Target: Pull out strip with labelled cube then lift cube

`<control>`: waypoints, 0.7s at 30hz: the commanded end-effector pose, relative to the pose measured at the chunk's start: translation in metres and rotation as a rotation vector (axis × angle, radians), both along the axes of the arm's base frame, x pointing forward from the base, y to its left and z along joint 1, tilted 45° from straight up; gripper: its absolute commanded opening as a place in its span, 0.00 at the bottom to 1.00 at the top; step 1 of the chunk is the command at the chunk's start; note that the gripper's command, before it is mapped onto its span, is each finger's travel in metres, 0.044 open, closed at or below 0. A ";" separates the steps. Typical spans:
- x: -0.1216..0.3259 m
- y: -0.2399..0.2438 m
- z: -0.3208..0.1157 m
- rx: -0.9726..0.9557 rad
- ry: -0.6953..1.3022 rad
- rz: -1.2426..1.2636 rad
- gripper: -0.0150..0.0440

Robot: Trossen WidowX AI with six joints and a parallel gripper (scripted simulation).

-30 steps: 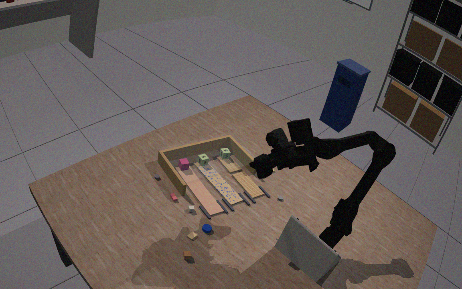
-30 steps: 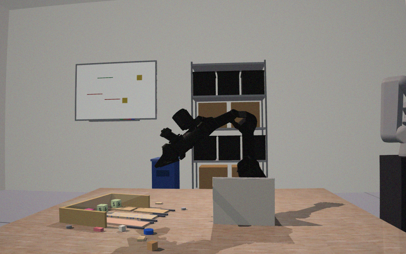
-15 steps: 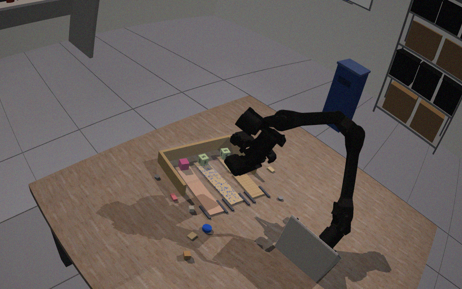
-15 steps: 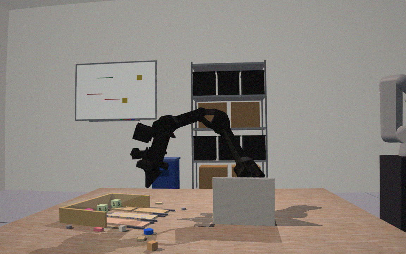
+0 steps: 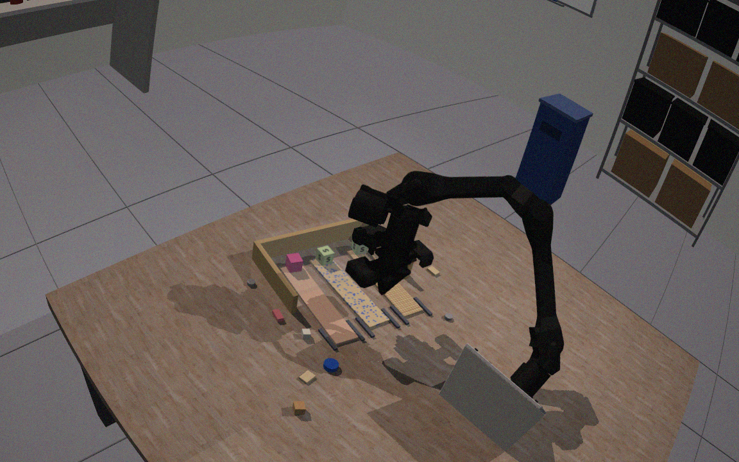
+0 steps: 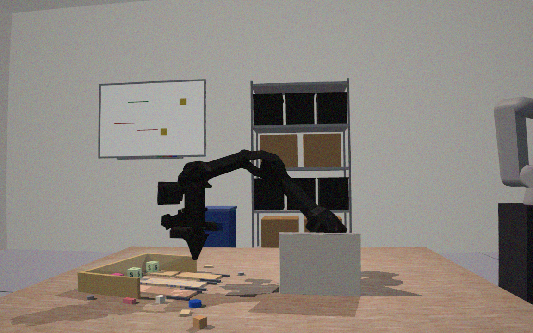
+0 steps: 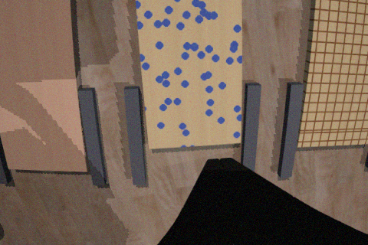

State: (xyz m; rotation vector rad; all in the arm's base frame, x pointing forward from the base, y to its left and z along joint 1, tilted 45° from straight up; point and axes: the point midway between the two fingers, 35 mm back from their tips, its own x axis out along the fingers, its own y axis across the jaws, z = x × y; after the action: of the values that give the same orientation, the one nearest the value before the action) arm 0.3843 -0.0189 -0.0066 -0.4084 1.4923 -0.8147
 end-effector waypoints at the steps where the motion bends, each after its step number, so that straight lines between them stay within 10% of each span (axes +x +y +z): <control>1: 0.000 -0.004 -0.005 0.002 0.001 -0.005 0.25; 21: 0.000 -0.026 -0.030 0.001 0.001 -0.004 0.25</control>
State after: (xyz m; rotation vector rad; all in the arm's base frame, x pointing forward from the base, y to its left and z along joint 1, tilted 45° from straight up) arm 0.3857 -0.0411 -0.0323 -0.3971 1.4916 -0.8176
